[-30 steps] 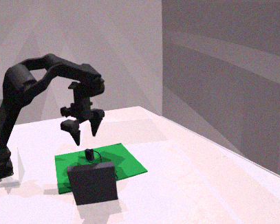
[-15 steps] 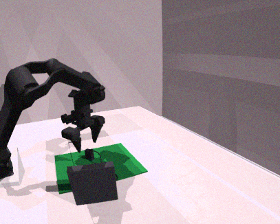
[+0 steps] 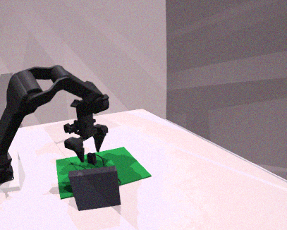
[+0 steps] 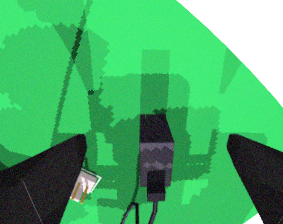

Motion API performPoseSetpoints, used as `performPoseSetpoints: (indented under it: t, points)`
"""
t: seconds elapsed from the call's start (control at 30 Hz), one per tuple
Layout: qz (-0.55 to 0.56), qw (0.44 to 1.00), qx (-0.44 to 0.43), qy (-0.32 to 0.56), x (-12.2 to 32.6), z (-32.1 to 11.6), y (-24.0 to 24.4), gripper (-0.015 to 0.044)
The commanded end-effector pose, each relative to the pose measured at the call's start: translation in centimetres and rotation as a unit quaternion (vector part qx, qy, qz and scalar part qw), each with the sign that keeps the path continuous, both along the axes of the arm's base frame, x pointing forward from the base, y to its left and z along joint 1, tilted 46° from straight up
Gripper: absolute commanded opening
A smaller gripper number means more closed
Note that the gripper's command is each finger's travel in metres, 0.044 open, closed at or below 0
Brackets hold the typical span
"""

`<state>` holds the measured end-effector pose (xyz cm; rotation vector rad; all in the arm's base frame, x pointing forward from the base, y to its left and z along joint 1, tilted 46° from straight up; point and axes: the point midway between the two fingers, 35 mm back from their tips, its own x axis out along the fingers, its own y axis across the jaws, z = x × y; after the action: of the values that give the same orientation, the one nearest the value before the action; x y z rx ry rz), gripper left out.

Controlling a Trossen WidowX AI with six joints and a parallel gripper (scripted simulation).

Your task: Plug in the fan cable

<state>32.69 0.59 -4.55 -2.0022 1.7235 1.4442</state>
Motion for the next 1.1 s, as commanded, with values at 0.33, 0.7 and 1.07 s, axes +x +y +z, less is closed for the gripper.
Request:
performPoseSetpoints:
  t: [0.33,0.7,1.07]
  points:
    - [-0.001,1.0,-0.001,0.001,-0.2,-0.8,-0.9,0.0361]
    - [-0.001,1.0,-0.001,0.001,-0.2,-0.8,-0.9,0.0072]
    - [0.002,1.0,-0.002,0.003,0.3,2.7,2.7,0.0]
